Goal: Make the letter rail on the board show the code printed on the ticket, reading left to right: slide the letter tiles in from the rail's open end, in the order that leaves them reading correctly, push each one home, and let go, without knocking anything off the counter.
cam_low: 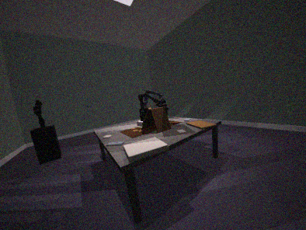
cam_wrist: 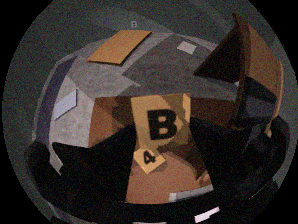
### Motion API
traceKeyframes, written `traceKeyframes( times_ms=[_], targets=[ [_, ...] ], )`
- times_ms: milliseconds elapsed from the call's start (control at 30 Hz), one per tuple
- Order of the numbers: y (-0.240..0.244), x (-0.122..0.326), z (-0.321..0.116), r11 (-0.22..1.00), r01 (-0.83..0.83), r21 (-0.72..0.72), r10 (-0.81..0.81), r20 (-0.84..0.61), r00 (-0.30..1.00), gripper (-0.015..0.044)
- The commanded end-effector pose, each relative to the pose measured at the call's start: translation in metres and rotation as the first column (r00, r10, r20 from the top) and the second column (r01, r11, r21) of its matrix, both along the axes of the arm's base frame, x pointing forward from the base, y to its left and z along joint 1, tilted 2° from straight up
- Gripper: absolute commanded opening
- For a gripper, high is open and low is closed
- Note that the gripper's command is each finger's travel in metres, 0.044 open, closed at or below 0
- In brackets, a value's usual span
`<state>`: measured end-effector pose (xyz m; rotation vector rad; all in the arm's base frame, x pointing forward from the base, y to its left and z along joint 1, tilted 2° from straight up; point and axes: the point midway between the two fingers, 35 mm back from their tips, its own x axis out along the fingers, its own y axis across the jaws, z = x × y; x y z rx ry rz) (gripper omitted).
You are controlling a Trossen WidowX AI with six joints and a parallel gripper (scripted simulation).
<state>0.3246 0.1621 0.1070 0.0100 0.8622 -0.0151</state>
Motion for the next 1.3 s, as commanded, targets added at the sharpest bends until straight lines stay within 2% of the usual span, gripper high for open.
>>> traceKeyframes(
  times_ms=[0,1267],
  targets=[
    [-0.011,0.013,0.019,0.996,0.086,0.039,-0.089,0.086,0.992,0.0],
    [-0.025,0.013,0.021,0.994,0.101,0.045,-0.105,0.101,0.989,0.0]
  ],
)
